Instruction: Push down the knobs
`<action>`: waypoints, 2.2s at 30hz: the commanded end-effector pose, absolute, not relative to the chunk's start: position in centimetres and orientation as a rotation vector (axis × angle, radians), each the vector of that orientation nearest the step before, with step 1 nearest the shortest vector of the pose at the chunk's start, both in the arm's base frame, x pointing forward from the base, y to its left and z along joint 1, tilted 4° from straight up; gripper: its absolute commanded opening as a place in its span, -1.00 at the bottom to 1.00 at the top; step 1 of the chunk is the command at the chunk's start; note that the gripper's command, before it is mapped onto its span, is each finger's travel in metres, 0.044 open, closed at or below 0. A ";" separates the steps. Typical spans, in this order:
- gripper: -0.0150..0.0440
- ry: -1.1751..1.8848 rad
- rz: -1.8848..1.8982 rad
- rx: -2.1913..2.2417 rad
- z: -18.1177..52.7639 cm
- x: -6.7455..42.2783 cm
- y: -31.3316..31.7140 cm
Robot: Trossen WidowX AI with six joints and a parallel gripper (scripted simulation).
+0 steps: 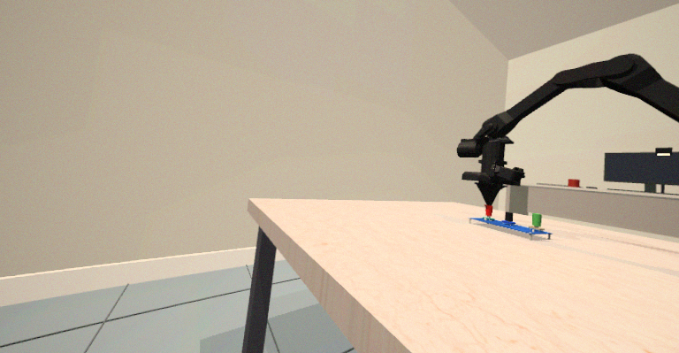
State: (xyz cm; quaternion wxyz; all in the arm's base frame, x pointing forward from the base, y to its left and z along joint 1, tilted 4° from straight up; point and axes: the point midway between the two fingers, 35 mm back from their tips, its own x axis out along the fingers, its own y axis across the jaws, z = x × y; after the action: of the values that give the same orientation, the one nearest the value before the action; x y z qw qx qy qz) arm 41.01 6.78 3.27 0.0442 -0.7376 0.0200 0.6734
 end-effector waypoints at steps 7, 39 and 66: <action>-0.49 0.054 2.065 -2.247 3.0 41.0 6.9; 0.93 0.078 2.066 -2.210 6.1 35.3 6.6; 1.00 0.056 2.082 -2.233 5.3 21.5 5.0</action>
State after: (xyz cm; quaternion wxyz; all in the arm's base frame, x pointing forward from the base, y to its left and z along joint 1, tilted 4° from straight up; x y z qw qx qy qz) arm 21.67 5.07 5.52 0.0439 -0.7318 0.0157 0.6799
